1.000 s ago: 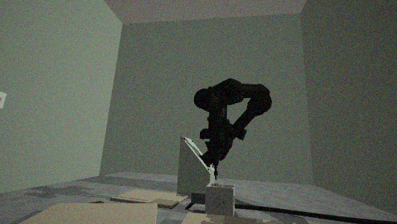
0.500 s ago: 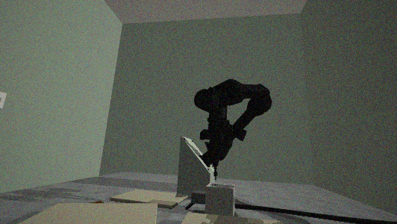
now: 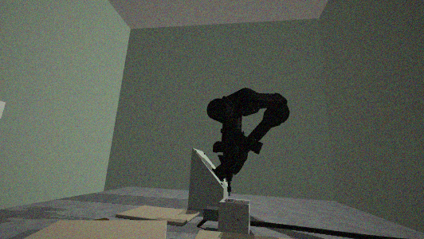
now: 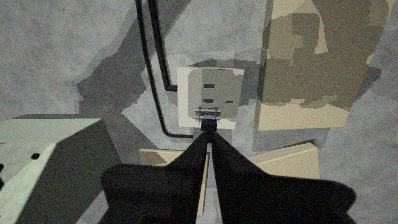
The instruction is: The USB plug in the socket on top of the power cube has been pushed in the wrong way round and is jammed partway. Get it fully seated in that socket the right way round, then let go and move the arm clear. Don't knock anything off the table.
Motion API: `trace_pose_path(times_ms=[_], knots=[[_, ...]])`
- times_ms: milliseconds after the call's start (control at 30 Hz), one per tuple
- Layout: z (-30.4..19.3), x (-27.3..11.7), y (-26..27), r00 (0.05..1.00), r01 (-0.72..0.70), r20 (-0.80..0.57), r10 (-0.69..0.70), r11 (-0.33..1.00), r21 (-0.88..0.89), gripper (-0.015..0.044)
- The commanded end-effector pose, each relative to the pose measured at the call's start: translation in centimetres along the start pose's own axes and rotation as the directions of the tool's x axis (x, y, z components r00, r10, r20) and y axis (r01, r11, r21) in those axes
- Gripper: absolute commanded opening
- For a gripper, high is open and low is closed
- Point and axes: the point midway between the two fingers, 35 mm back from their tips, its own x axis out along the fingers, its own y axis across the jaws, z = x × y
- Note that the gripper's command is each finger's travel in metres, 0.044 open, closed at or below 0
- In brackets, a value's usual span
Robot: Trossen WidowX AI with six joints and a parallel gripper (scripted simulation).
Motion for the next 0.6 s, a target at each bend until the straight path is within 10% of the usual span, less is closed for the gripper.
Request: trace_pose_path(times_ms=[0,567], knots=[[0.01,0.11,0.03,1.000,-0.002,-0.005,0.002,1.000,-0.012,0.0000],[-0.05,0.31,0.04,1.000,-0.002,-0.010,0.002,1.000,-0.022,0.0000]])
